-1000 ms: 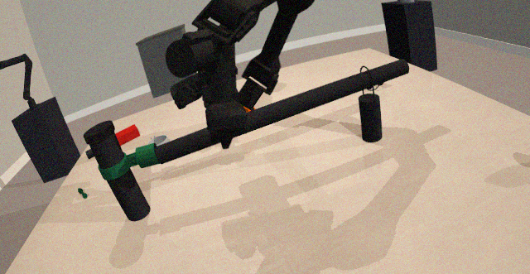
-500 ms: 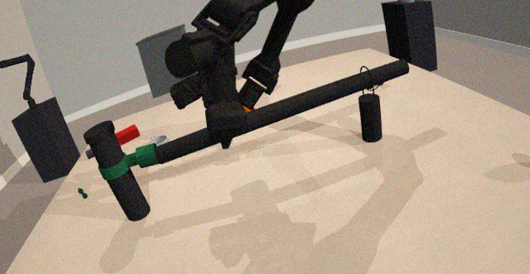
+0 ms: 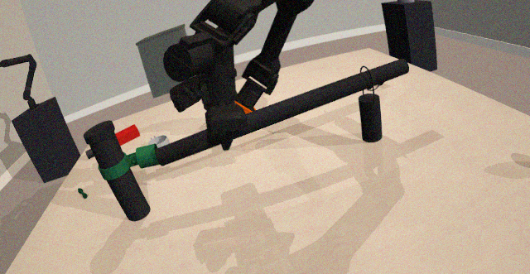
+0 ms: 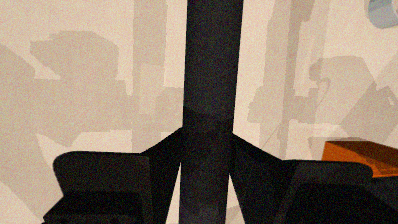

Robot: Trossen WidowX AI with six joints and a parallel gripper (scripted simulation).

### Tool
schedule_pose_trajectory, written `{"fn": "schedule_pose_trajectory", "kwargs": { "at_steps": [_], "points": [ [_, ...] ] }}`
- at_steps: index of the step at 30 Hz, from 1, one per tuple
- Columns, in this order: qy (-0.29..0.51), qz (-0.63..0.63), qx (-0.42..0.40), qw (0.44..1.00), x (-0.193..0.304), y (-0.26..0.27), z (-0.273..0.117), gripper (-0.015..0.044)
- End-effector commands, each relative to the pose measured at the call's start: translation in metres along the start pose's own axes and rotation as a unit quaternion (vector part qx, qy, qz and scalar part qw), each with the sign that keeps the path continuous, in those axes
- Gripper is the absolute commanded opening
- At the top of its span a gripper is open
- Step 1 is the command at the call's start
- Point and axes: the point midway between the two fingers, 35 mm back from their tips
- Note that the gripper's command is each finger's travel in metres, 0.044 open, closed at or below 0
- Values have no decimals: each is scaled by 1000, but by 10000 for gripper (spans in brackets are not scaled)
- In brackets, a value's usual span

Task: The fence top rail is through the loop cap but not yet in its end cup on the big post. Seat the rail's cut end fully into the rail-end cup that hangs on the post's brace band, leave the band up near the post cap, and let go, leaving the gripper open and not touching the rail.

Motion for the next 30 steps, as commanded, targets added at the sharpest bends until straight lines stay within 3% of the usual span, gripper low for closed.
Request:
{"fn": "schedule_pose_trajectory", "kwargs": {
  "at_steps": [1, 30],
  "points": [
    [-10, 1, -5, 1000, -10, -1, -7, 0],
    [-10, 1, -5, 1000, -14, 4, -10, 0]
  ]
}}
Point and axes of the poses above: the point midway between the two fingers, 35 mm back from their tips, its own z axis out along the fingers, its own y axis across the jaws, x = y × z, and after that the axes turned 11 degrees about -z, right-handed
